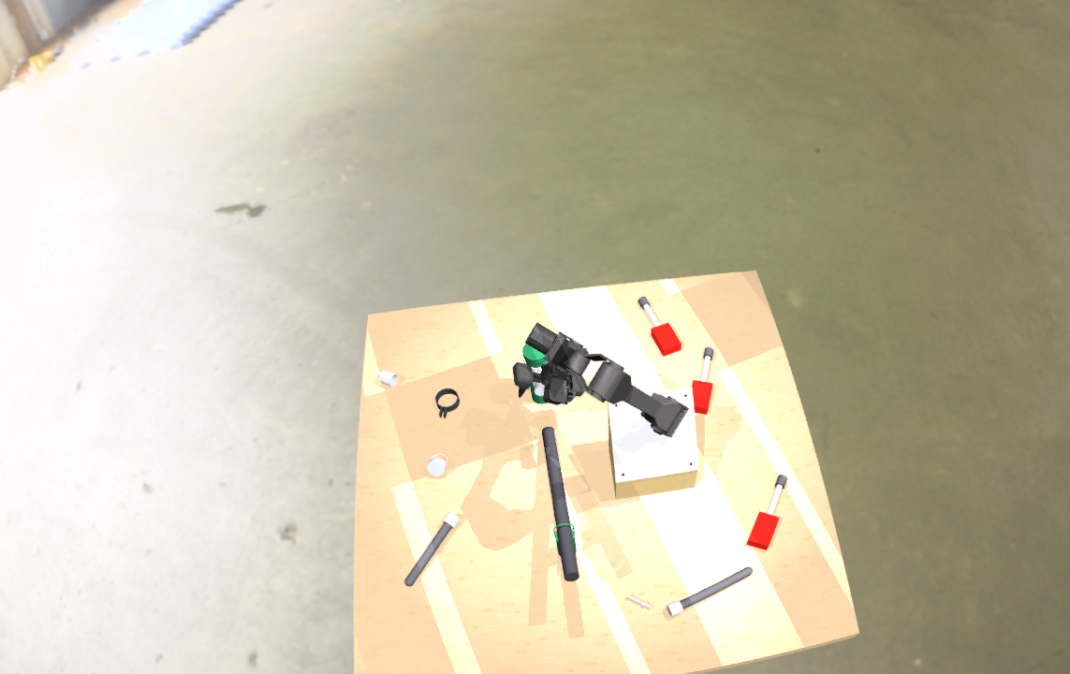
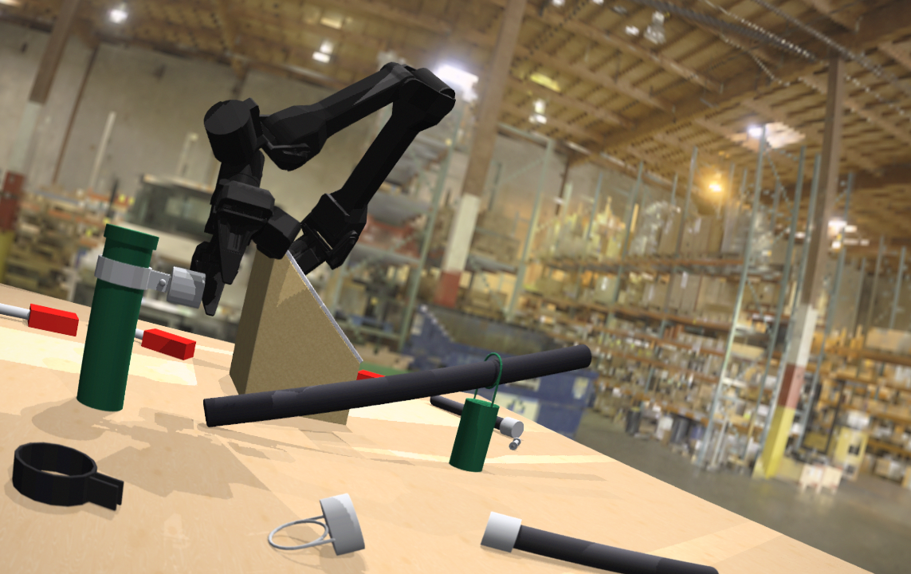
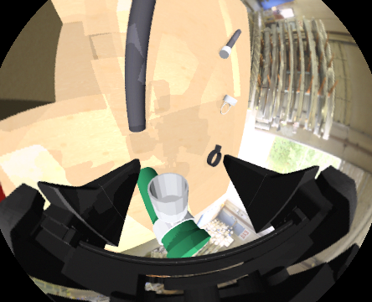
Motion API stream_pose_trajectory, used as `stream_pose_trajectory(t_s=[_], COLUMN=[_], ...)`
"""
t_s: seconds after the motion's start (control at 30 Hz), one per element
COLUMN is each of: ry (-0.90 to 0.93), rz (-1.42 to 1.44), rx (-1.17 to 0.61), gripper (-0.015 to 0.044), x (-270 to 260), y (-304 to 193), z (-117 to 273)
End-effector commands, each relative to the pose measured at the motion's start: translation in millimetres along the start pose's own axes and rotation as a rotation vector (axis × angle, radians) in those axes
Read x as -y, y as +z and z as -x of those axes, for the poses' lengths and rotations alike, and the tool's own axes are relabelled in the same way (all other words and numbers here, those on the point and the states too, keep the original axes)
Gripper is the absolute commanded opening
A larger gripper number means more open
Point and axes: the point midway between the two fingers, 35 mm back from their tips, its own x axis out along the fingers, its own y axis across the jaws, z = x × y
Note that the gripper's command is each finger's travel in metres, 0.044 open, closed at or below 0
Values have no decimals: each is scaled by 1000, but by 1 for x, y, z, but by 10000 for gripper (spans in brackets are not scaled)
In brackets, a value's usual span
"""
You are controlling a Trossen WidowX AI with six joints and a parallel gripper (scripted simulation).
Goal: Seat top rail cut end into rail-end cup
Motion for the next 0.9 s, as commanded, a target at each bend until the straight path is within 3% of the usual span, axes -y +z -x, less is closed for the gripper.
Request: stream_pose_trajectory(t_s=[0.0, 0.17, 0.7, 0.87], ry=[1, 0, -15, -18], rz=[-2, -56, -1500, -1631], rx=[0, -1, -25, -26], gripper=[440, 440, 440, 440], x=[3, 6, 36, 35], y=[10, 13, 121, 131], z=[8, 11, 91, 98])
